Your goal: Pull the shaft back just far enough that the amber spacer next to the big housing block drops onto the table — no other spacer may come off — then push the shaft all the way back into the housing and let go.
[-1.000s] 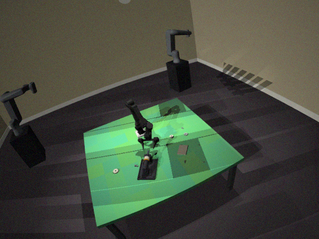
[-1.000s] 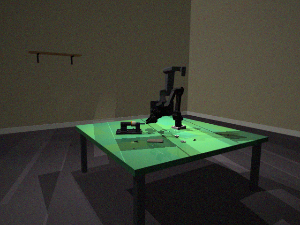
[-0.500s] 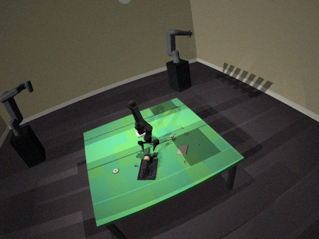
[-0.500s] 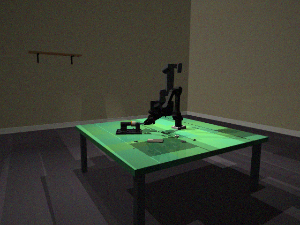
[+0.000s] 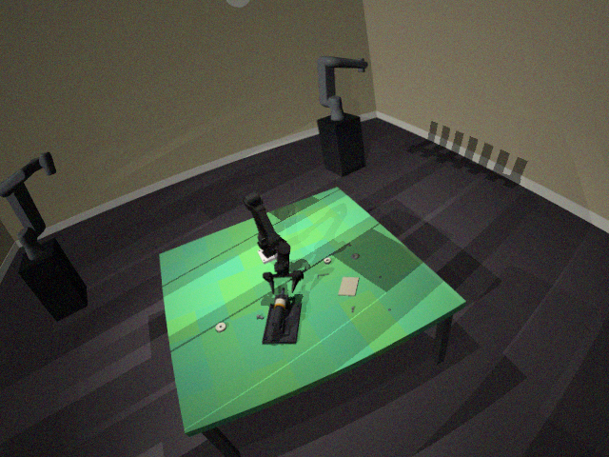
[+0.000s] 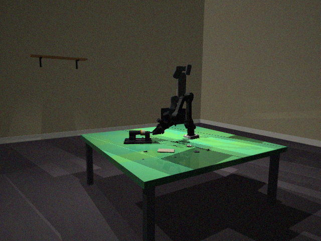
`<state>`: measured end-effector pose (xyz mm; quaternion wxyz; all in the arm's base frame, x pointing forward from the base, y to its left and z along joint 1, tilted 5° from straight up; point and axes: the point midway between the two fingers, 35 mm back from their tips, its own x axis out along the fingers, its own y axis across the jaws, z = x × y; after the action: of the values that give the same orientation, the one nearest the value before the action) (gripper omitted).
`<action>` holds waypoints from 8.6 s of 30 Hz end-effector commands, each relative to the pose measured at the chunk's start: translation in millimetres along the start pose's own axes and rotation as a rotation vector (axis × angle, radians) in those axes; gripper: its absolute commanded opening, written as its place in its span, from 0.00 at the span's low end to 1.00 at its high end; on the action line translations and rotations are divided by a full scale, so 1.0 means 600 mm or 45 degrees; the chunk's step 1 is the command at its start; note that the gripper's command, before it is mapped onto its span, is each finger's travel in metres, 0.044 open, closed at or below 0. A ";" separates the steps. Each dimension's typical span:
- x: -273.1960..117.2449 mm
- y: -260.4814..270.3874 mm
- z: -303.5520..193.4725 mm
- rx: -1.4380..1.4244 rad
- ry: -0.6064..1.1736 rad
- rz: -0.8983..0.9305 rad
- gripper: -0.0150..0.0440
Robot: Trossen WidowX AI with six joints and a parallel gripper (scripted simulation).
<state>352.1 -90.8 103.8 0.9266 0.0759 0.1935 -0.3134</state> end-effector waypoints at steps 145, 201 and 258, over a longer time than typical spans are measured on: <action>0.005 0.001 -0.015 -0.002 -0.001 0.005 0.25; -0.004 0.001 -0.020 -0.002 0.000 0.005 0.25; -0.013 0.001 -0.026 -0.002 0.000 0.005 0.25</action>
<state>342.6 -82.1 93.0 0.9277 0.0748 0.1944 -0.3098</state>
